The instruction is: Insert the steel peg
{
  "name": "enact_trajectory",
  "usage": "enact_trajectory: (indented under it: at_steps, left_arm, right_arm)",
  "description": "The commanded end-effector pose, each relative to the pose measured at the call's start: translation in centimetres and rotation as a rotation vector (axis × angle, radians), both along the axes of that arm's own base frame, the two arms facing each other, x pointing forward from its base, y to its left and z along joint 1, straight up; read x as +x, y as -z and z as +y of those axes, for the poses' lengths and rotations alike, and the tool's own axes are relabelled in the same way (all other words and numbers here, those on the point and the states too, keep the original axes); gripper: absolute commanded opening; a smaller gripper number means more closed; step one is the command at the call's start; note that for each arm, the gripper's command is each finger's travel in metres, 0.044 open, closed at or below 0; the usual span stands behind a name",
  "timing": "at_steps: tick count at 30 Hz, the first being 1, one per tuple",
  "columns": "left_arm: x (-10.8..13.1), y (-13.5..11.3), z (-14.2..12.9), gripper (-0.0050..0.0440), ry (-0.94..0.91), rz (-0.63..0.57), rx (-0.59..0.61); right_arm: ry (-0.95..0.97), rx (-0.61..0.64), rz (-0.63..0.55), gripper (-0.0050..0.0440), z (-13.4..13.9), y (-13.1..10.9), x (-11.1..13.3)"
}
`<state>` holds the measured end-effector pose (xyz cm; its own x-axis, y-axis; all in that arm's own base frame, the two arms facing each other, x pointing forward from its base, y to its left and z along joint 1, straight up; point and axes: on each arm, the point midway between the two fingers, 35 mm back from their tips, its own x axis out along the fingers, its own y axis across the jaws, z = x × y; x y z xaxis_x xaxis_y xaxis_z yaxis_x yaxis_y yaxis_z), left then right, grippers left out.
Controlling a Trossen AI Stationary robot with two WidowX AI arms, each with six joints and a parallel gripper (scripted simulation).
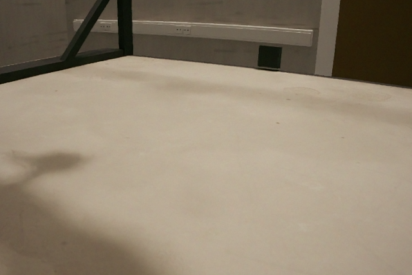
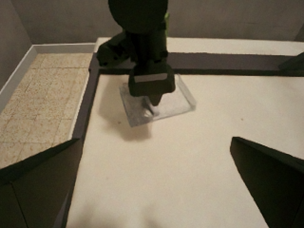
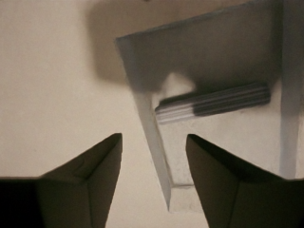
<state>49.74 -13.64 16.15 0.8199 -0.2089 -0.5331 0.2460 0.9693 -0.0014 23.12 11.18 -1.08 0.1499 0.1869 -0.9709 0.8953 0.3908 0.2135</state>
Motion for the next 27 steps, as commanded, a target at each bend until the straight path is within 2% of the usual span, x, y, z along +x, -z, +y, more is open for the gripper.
enact_trajectory:
  at_steps: [1,15,18,24,27]
  left_arm:
    - [0.1,-1.5,0.0,0.0440,0.001,-0.032,-0.007]
    - [0.1,-1.5,0.0,0.0440,0.001,-0.032,-0.007]
    - [0.1,-1.5,0.0,0.0440,0.001,-0.032,-0.007]
    - [0.1,-1.5,0.0,0.0440,0.001,-0.032,-0.007]
    - [0.1,-1.5,0.0,0.0440,0.001,-0.032,-0.007]
  right_arm:
    - [0.143,0.008,0.001,0.0180,-0.1,-0.7,0.6]
    - [0.909,0.046,0.149,0.0180,-1.9,-0.4,-0.2]
    - [0.958,0.048,0.157,0.0180,-2.0,-0.4,-0.3]
    - [1.138,-0.069,0.239,0.0180,-3.1,1.7,-3.9]
    - [1.193,-0.079,0.245,0.0180,-3.3,1.8,-4.2]
